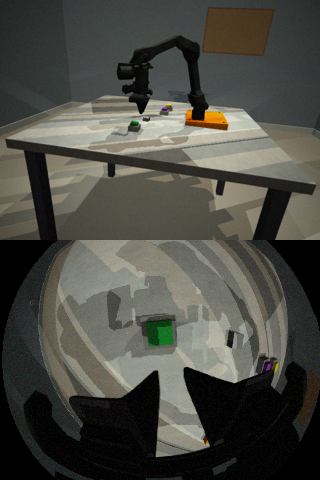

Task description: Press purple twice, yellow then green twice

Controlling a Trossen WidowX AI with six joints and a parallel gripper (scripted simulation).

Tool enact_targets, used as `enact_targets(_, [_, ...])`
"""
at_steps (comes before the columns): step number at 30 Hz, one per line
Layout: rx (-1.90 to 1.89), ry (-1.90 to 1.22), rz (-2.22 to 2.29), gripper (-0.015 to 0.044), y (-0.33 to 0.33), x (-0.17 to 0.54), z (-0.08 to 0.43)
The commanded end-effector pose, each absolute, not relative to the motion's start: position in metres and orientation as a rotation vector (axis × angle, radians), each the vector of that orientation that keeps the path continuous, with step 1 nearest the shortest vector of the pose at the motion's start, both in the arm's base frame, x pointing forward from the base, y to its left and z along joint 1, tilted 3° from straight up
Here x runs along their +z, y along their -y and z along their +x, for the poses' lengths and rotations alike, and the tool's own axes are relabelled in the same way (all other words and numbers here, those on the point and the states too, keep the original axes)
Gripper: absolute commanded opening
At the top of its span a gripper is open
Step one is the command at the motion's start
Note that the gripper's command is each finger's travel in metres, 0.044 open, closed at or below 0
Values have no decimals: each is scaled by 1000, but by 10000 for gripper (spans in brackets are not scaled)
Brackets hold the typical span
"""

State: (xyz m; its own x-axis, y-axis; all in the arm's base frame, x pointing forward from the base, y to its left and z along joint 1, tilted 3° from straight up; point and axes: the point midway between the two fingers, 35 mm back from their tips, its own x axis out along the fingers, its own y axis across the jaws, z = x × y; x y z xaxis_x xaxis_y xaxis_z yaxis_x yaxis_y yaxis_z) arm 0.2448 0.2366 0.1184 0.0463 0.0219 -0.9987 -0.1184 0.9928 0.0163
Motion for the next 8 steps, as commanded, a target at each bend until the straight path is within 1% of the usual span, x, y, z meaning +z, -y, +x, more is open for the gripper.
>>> enact_targets(1, [123,-1504,-72,204,-228,151,210])
enact_targets(7, [123,-1505,-72,361,-227,152,208])
enact_targets(8, [123,-1505,-72,361,-227,152,208])
